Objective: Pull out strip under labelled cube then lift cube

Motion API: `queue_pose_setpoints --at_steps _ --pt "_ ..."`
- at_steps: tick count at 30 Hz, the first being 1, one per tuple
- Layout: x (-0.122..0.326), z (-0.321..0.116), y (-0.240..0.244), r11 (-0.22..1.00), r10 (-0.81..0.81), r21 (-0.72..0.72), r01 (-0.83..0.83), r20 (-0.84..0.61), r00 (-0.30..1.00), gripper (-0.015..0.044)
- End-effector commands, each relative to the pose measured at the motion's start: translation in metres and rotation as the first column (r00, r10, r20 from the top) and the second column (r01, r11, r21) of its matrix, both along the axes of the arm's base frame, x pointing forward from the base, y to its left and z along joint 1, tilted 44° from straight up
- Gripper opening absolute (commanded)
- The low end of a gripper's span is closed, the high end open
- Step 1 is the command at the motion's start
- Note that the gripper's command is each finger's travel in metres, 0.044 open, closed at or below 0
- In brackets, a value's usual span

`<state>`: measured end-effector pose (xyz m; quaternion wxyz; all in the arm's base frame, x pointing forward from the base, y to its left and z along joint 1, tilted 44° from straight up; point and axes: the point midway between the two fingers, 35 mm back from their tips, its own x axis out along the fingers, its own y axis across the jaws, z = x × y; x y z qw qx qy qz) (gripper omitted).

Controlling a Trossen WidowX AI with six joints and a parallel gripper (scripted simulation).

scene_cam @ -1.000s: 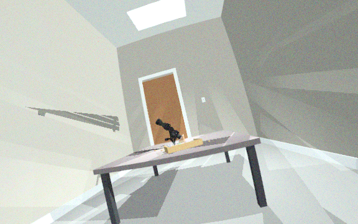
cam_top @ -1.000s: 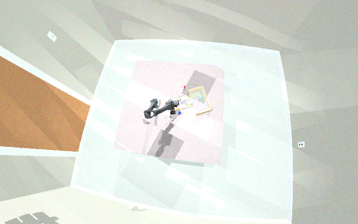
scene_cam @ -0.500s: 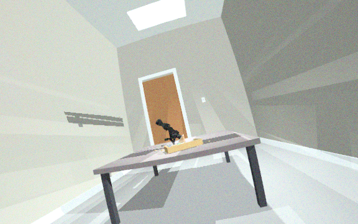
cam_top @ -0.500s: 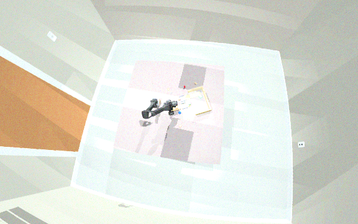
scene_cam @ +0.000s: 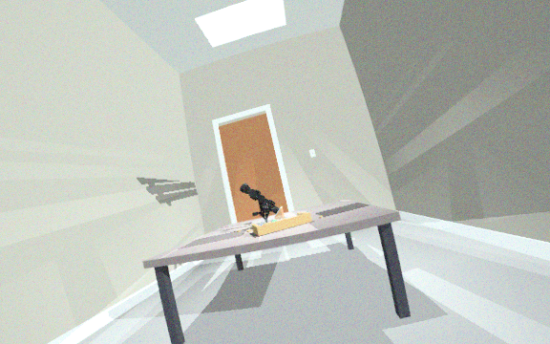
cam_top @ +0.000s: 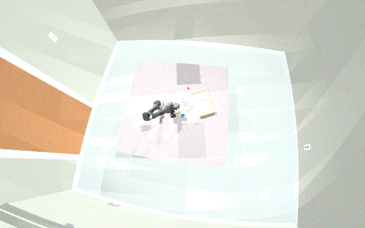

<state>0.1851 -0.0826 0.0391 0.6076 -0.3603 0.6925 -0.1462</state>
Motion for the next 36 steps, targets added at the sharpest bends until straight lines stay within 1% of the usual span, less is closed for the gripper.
queue_pose_setpoints --at_steps 1,4,7,11,13,24,36 --pt "0.002 0.004 0.005 1.000 -0.003 0.001 0.003 -0.005 1.000 0.0000" --pt "0.004 0.023 0.024 1.000 -0.015 -0.007 0.015 -0.034 0.999 0.0000" --pt "0.004 0.029 0.029 1.000 -0.018 -0.011 0.017 -0.041 0.999 0.0000" --pt "0.022 0.024 0.032 0.998 0.067 -0.004 -0.068 -0.119 0.991 0.0105" --pt "0.031 0.023 0.035 0.996 0.085 -0.001 -0.086 -0.135 0.987 0.0157" --pt "0.074 0.015 0.048 0.996 0.088 0.000 -0.089 -0.134 0.987 0.0440" --pt "0.124 0.006 0.063 0.996 0.088 0.000 -0.089 -0.130 0.988 0.0440"
